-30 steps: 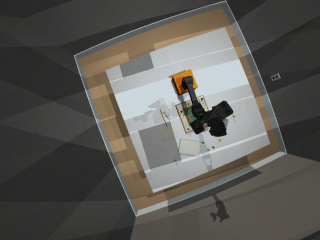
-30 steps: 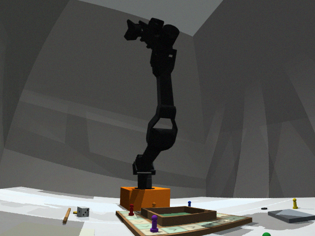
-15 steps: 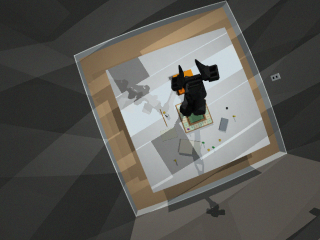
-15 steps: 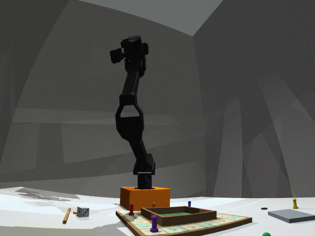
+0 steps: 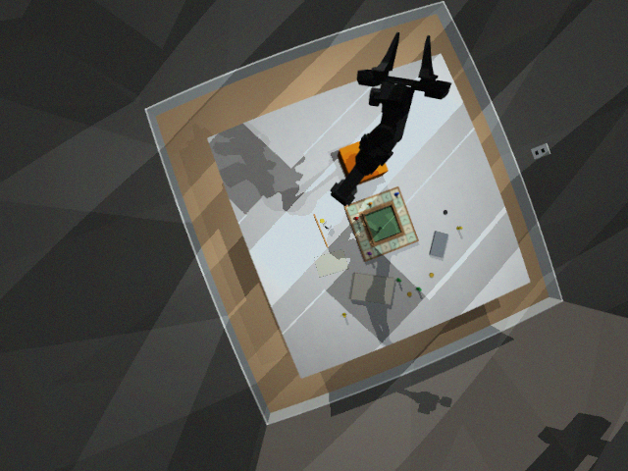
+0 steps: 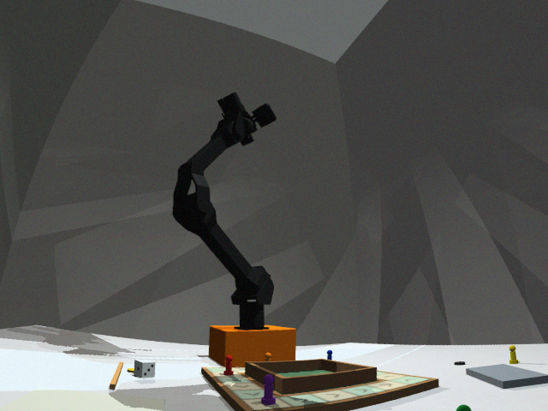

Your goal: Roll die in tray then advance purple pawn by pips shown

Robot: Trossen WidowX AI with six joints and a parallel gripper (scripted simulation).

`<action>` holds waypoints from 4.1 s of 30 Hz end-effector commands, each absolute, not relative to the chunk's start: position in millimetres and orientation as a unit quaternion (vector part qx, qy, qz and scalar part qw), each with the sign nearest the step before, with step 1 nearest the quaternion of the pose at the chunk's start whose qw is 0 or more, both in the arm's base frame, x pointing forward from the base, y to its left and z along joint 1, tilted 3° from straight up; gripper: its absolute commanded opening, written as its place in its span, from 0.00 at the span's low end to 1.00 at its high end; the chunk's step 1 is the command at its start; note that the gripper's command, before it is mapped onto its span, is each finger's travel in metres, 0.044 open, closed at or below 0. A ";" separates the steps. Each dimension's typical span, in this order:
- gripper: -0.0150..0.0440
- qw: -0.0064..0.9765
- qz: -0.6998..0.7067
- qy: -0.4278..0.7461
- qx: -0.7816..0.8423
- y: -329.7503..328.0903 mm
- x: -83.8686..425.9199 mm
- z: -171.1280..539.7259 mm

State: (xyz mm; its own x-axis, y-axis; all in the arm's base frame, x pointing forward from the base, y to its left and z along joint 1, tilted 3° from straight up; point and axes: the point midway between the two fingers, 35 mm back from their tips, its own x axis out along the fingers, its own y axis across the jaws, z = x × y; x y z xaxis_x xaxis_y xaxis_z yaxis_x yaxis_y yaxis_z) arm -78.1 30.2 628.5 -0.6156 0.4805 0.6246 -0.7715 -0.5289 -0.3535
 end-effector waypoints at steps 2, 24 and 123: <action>0.72 0.492 0.803 -0.310 0.131 110.2 -72.8 606.0; 0.72 0.815 0.506 -0.142 -0.245 250.5 173.3 461.6; 0.63 0.697 0.106 0.689 -0.164 -282.7 130.5 -20.5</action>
State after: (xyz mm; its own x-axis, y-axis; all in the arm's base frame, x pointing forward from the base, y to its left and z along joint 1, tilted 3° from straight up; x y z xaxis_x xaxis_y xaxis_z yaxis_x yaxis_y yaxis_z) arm 131.7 -284.1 -15.7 0.0333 -0.0845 -0.9959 -0.3712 0.9241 -0.0908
